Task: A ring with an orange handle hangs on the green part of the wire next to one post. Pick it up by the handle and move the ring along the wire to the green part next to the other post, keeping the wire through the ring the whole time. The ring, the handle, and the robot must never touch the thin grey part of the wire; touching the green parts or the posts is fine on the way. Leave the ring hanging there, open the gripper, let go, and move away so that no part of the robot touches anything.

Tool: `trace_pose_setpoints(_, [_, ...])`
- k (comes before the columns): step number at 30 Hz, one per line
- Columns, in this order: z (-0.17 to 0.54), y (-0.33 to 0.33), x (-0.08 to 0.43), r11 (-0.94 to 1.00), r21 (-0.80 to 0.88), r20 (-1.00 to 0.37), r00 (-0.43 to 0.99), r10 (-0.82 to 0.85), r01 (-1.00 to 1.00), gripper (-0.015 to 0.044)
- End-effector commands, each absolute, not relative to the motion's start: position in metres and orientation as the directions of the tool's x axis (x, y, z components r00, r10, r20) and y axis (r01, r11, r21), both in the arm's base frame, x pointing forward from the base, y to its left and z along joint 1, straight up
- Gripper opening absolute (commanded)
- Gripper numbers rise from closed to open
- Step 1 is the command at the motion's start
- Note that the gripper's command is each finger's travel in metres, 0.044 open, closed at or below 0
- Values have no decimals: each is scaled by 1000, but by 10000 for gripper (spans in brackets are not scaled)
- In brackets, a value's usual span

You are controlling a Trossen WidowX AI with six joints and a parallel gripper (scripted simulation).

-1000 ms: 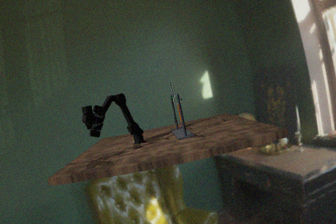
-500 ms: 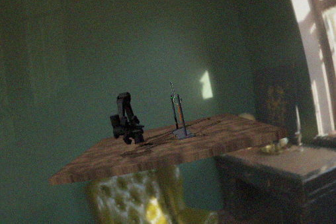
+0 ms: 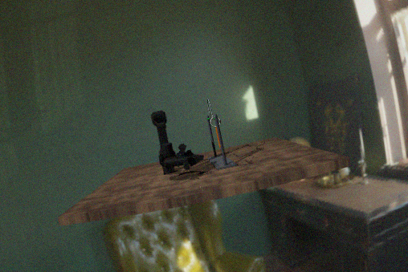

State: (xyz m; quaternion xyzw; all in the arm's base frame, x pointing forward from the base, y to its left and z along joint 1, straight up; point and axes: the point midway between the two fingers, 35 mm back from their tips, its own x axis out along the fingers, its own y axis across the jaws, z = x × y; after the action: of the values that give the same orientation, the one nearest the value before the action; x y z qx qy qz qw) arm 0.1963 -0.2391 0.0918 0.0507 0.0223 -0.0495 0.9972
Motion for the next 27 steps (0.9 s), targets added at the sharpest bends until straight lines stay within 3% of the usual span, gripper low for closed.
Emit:
trace_pose_setpoints(1, [83, -196, 211, 1000, -14, -60, 998, -18, 17, 160])
trace_pose_setpoints(5, [78, -155, 219, 989, -128, -68, 996, 64, -72, 160])
trace_pose_setpoints(9, [78, -153, 219, 988, -133, -69, 995, 68, -76, 160])
trace_pose_setpoints(27, [127, -150, 265, 997, -13, 8, 997, 75, -75, 160])
